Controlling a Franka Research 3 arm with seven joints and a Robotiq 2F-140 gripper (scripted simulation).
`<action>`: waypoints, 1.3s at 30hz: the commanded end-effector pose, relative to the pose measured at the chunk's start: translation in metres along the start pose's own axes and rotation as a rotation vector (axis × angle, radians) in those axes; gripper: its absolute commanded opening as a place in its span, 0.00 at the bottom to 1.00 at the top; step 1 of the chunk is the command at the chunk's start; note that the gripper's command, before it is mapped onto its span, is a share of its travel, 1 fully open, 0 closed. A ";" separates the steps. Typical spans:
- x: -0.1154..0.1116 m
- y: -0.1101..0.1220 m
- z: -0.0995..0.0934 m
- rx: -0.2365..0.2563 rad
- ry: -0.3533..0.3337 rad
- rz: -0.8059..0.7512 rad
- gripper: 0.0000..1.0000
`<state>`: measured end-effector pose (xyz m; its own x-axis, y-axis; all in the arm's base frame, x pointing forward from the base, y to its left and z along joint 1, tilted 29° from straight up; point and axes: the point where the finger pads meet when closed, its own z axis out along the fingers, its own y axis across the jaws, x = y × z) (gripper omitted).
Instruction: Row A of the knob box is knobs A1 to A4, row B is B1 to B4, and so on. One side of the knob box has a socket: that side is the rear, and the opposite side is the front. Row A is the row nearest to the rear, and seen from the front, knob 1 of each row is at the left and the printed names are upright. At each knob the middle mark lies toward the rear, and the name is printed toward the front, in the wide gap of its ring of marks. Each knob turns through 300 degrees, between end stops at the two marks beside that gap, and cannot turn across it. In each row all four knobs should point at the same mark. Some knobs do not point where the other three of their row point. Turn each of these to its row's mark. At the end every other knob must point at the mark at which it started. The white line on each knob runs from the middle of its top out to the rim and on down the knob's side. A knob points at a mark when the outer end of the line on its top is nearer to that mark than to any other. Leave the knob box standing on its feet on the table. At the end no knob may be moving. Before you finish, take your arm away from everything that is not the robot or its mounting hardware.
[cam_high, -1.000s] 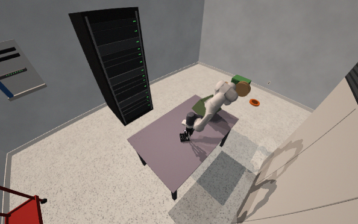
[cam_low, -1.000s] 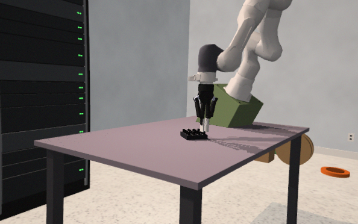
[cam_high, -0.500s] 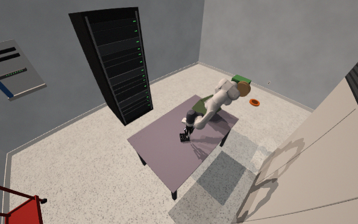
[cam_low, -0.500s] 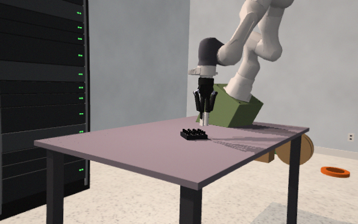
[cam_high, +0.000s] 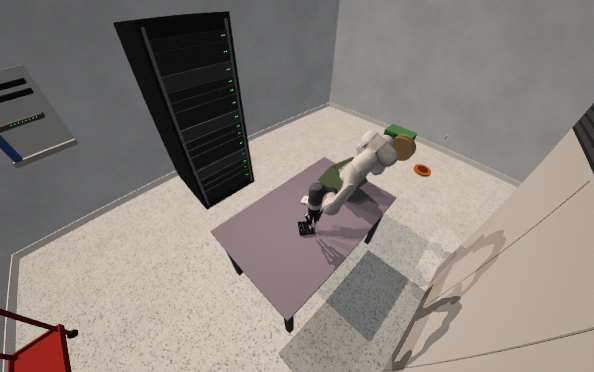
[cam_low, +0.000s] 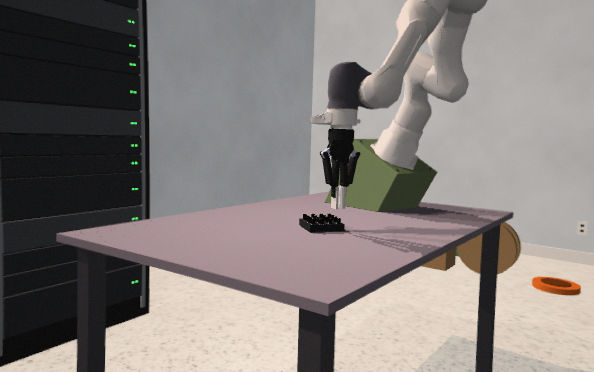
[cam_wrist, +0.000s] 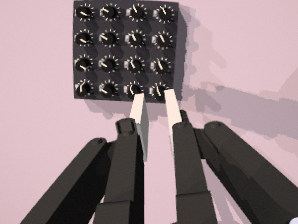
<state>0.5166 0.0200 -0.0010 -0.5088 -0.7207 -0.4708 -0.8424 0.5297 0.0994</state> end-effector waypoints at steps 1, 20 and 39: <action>0.001 -0.006 -0.002 -0.002 -0.004 -0.139 0.12; 0.003 -0.023 -0.006 -0.001 -0.005 -0.454 0.12; 0.006 -0.039 -0.010 -0.001 -0.005 -0.748 0.12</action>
<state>0.5439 -0.0078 0.0010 0.0630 -0.8960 -0.4396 -0.9831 0.0202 -0.1821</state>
